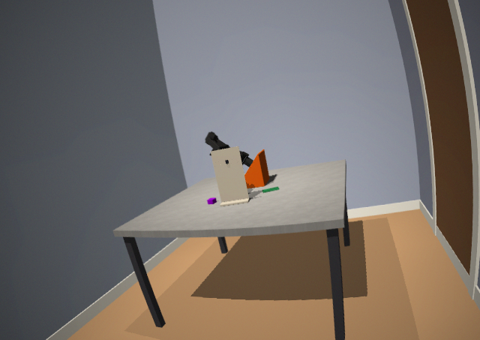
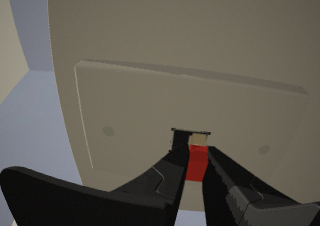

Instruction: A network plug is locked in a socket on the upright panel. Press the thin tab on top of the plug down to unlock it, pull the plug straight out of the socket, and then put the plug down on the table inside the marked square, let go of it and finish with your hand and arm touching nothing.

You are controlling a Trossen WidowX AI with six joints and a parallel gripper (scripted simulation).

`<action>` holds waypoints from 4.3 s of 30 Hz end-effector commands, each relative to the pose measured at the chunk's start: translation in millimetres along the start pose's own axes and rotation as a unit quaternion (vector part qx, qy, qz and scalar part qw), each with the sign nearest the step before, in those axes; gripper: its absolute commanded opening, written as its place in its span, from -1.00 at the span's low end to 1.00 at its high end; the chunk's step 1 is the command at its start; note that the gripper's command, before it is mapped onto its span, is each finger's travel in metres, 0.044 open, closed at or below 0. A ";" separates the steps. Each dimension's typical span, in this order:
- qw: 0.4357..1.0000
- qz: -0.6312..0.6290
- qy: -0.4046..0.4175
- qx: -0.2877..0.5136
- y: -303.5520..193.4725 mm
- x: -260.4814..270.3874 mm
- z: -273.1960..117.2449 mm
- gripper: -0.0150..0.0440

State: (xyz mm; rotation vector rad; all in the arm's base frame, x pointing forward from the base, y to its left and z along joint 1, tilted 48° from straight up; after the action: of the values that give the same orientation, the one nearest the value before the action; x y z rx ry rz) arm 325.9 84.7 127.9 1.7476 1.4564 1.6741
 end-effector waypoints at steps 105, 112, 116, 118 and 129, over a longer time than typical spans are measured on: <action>1.000 0.002 -0.001 0.000 -9.1 1.3 -46.9 -0.49; 1.000 0.002 -0.002 0.000 -9.5 1.4 -49.5 -0.49; 1.000 0.002 -0.002 0.000 -9.8 1.4 -50.9 -0.49; 1.000 0.002 -0.002 0.000 -9.9 1.4 -51.6 -0.49; 1.000 0.002 -0.002 0.000 -10.5 1.6 -55.4 -0.49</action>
State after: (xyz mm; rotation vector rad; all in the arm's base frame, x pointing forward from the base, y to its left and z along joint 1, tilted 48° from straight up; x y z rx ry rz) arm 274.2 68.3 135.0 1.7557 1.4476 1.6718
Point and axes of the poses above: the point midway between the two fingers, 35 mm back from their tips, its own z axis out along the fingers, its own x axis across the jaws, y = z × x, the point moved 4 cm from there along -z, back along the fingers, and after that the axes turned 9 degrees about -z, right-handed, at the moved point
